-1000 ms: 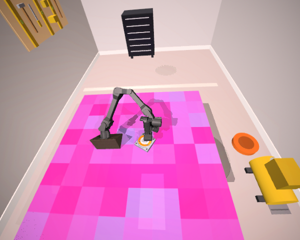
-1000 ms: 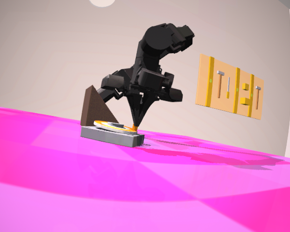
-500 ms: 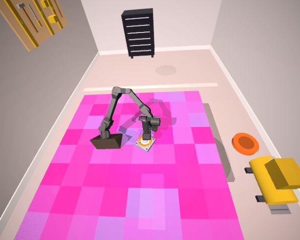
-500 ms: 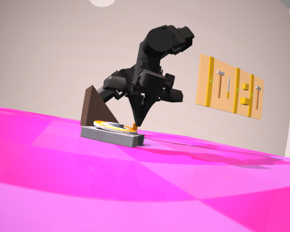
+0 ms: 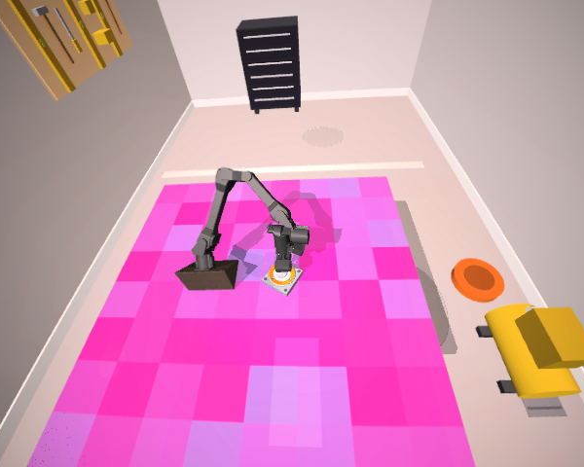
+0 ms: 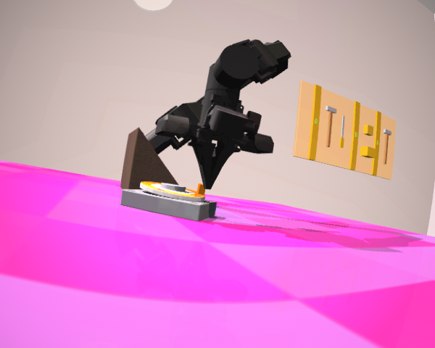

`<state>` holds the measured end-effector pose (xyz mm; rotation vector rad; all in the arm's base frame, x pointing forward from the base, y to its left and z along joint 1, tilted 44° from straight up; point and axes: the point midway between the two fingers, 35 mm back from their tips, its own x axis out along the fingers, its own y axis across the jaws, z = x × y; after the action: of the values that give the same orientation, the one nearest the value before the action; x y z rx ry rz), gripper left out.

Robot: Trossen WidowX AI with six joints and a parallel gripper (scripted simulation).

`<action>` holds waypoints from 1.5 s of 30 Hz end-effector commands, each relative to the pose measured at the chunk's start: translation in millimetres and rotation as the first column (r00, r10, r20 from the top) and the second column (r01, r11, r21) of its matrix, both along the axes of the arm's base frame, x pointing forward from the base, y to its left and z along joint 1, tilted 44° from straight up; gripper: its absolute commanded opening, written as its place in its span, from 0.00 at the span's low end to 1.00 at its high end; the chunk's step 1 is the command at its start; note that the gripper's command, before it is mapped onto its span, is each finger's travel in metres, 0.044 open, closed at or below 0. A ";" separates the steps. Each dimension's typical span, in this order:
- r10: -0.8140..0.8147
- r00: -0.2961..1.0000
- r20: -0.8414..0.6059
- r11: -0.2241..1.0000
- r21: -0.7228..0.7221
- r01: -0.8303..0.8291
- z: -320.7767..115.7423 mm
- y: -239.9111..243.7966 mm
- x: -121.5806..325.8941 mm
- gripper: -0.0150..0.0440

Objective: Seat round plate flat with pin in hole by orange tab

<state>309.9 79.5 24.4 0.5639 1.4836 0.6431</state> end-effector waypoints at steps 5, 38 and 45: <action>-0.002 1.000 -0.018 1.000 0.000 0.002 -1.0 -0.2 -11.3 0.25; -0.002 1.000 -0.019 1.000 0.000 0.002 -3.1 -5.2 -36.4 0.25; -0.002 1.000 -0.020 1.000 0.000 0.002 -4.7 -7.8 -42.0 0.25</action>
<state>275.8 73.3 23.9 0.5744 1.4863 0.6426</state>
